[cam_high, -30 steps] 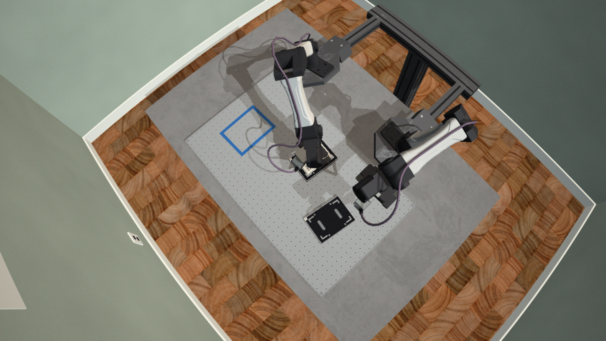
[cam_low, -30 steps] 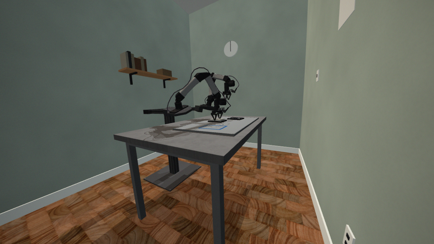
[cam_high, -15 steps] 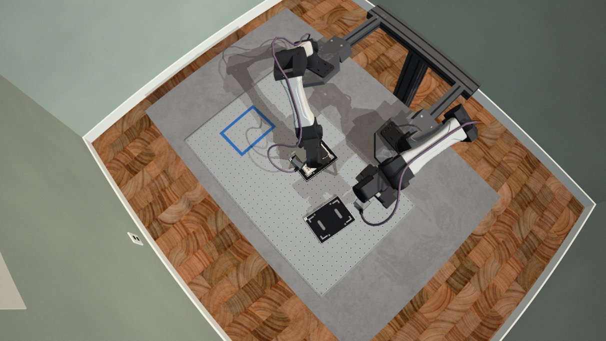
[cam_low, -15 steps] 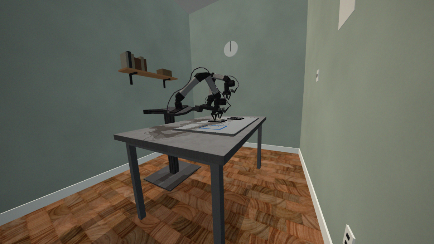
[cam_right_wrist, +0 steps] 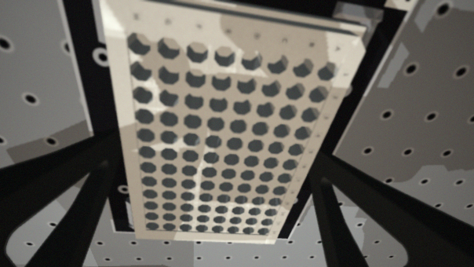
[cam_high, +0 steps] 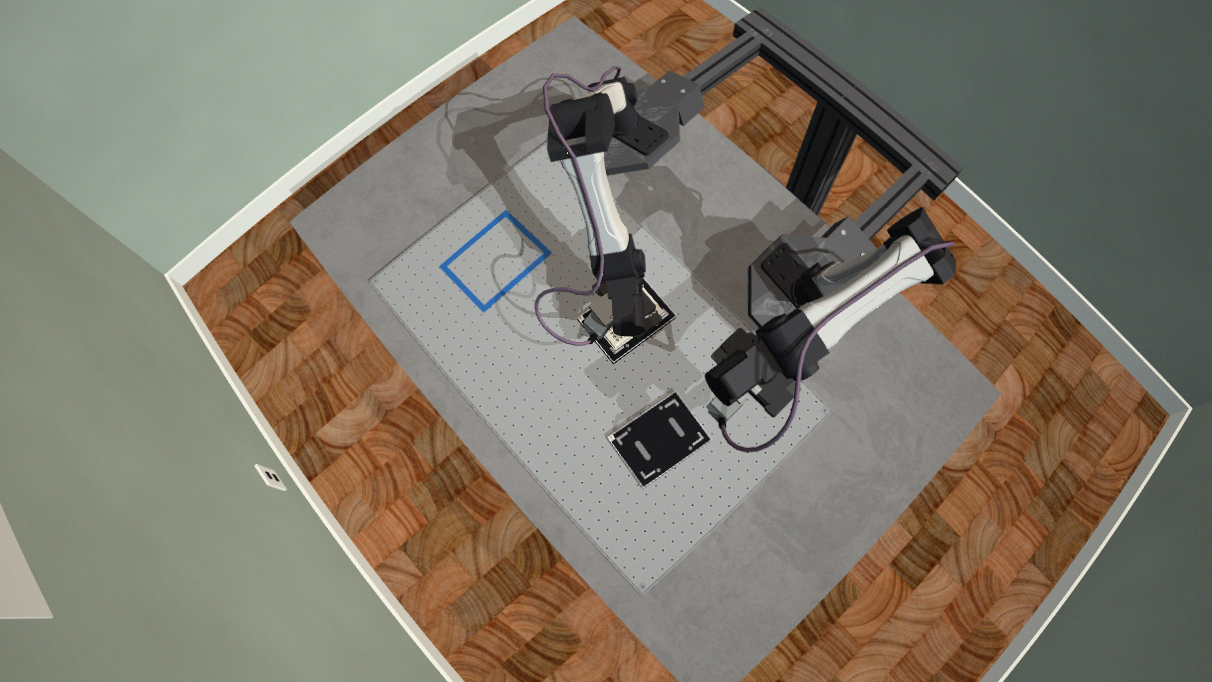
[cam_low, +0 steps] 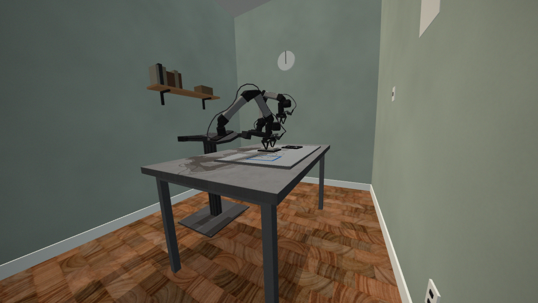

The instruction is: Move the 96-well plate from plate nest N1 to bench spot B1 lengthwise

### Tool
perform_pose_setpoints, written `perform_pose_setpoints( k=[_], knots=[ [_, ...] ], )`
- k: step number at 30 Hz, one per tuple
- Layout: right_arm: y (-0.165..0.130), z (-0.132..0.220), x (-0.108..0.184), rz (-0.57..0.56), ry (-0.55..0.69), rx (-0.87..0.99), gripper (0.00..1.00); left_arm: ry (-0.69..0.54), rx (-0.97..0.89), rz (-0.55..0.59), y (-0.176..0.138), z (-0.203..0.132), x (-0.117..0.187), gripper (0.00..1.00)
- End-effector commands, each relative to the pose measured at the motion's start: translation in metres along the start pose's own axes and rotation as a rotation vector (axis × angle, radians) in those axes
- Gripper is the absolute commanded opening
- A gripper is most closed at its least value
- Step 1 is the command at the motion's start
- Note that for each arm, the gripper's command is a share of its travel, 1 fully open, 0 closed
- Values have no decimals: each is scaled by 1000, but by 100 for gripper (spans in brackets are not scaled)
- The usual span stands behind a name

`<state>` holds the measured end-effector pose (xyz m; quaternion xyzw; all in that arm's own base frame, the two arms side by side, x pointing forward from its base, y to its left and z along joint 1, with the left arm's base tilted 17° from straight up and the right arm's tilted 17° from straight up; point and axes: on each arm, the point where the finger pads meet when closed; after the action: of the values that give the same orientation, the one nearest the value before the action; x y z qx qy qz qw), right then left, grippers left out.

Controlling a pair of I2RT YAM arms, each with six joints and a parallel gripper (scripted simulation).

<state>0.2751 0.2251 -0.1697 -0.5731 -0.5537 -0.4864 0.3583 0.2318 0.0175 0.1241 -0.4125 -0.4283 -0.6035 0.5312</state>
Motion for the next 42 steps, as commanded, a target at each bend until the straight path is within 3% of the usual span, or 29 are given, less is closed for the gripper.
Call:
perform_pose_setpoints(
  k=[1, 29, 30, 42],
  knots=[
    [-6, 0, -11, 3, -13, 5, 100, -1, -10, 4, -1, 0, 1, 100],
    [-6, 2, -10, 1, -8, 4, 100, -1, -10, 4, -1, 0, 1, 100],
    [-6, 2, -10, 1, -8, 4, 0, -1, -10, 4, -1, 0, 1, 100],
    [-6, 2, -10, 1, -8, 5, 0, -1, -10, 4, -1, 0, 1, 100]
  ],
)
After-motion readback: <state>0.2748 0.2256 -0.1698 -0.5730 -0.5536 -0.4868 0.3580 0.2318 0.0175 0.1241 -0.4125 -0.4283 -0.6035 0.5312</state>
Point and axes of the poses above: on each arm, the point where the finger pads meet when closed, its own x axis back along the fingers, its own z axis across the jaws, y = z × x, and after that the axes turned 2 degrees about -x, right-handed
